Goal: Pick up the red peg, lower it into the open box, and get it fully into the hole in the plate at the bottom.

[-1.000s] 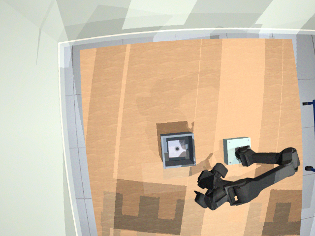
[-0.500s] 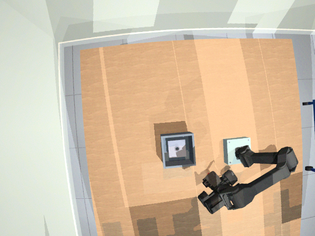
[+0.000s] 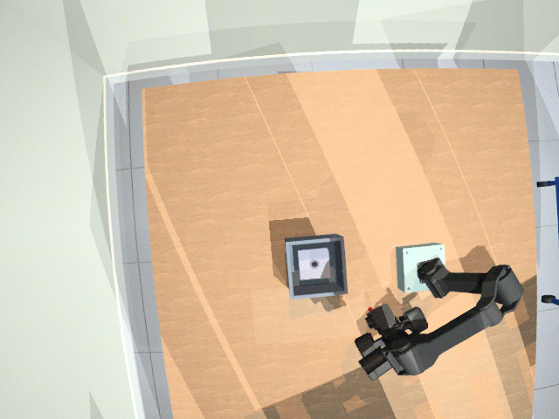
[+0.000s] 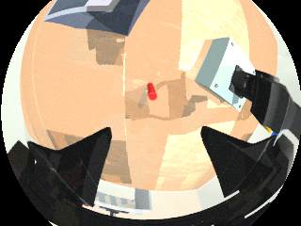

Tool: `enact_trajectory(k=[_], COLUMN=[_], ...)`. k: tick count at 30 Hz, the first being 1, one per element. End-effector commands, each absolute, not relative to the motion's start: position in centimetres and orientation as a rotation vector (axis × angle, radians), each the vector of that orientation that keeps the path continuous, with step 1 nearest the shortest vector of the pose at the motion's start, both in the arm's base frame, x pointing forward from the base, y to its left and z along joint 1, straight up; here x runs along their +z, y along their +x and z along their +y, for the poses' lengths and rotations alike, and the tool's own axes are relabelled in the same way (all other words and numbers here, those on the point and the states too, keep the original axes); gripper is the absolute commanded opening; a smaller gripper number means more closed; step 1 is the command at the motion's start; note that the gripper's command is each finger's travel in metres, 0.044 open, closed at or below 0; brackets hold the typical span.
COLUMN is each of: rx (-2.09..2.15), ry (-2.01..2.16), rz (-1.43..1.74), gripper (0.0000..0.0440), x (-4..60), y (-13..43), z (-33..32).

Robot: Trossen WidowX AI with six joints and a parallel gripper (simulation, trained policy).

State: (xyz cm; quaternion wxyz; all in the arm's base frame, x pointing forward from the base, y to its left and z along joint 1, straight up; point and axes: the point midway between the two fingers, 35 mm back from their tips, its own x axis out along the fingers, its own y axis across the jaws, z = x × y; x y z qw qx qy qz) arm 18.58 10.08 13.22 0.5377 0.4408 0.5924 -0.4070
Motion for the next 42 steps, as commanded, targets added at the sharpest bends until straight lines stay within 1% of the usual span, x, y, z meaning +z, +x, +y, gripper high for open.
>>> enact_trajectory(k=[1, 14, 25, 32, 34, 35, 42], rx=[-1.027, -1.121, -1.15, -1.168, -1.169, -1.167, -1.142], ry=[1.032, 0.979, 0.979, 0.994, 0.999, 1.002, 1.008], rz=[1.428, 1.408, 1.371, 1.343, 1.337, 1.335, 1.34], gripper=[0.044, 0.0438, 0.0422, 0.0402, 0.0385, 0.0368, 0.0194], x=[11.7, 6.7, 3.2, 1.2, 0.7, 0.5, -0.9], y=[18.0, 17.7, 17.7, 17.7, 17.7, 17.8, 18.5], z=[10.3, 9.7, 9.3, 9.1, 9.1, 9.2, 9.8])
